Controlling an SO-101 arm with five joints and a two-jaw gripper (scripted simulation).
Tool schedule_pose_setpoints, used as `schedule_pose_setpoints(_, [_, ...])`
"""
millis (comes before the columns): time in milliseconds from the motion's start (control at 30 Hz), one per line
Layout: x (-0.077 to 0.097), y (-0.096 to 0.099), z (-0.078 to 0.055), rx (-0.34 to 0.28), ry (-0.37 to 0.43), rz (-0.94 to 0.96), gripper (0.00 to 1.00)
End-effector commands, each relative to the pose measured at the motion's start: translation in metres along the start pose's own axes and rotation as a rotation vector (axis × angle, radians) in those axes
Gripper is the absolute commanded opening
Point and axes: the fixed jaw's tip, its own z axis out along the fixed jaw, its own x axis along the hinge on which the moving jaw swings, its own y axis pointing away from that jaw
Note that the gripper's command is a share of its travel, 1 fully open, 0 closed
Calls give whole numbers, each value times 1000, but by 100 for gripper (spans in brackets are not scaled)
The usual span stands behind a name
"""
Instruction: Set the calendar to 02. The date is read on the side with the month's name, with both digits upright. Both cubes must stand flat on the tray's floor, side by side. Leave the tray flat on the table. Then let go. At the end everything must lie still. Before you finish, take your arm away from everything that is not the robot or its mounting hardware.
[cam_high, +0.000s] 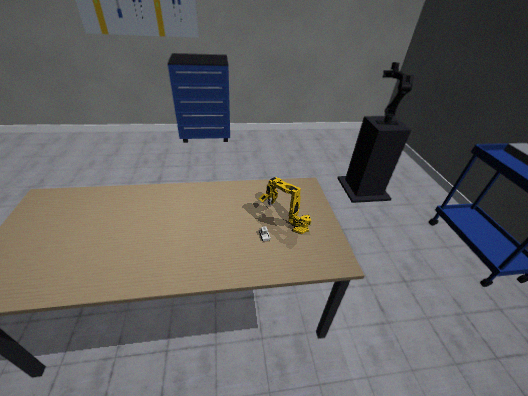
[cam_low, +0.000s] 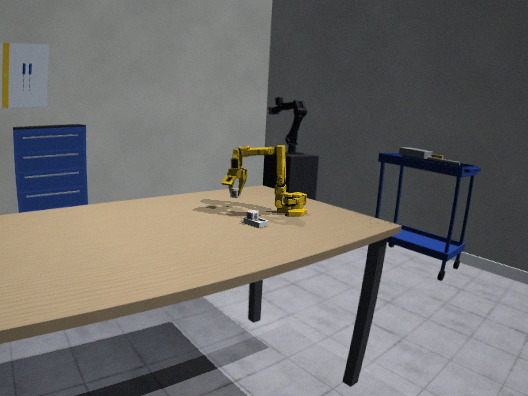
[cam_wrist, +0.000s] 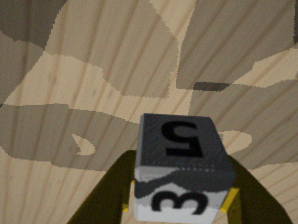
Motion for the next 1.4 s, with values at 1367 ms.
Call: schedule_pose_setpoints(1367, [5,-9,4,56,-14,25,0])
